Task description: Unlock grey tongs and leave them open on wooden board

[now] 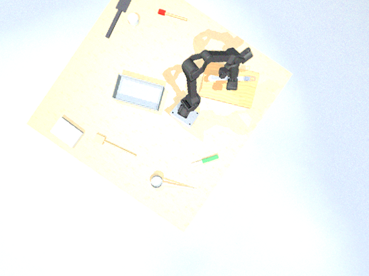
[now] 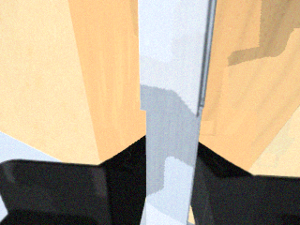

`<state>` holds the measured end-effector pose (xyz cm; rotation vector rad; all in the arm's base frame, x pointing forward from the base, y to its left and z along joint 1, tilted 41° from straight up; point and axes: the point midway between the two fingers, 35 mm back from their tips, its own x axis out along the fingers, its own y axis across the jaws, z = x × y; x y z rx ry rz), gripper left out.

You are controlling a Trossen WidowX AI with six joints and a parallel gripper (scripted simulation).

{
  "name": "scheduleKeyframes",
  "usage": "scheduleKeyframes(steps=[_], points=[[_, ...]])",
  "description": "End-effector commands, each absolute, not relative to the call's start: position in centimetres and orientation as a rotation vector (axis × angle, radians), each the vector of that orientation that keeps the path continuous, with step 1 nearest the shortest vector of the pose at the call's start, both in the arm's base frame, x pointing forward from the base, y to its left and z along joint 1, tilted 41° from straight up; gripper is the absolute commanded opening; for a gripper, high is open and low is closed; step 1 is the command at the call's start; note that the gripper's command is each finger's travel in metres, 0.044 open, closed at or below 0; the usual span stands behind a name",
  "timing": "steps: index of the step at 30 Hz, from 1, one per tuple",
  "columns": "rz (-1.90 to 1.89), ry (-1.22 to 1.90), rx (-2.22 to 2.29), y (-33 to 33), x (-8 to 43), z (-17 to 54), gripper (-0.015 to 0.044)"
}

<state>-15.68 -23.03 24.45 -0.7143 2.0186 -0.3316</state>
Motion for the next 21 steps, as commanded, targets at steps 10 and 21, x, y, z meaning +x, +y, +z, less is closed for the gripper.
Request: scheduleKeyframes(steps=[10,21], points=[[-0.477,2.31,-0.678,-21.0,-14.8,27.0,-0.015],[-0.725,2.493,-0.634,-18.4,-14.1,29.2,-0.015]])
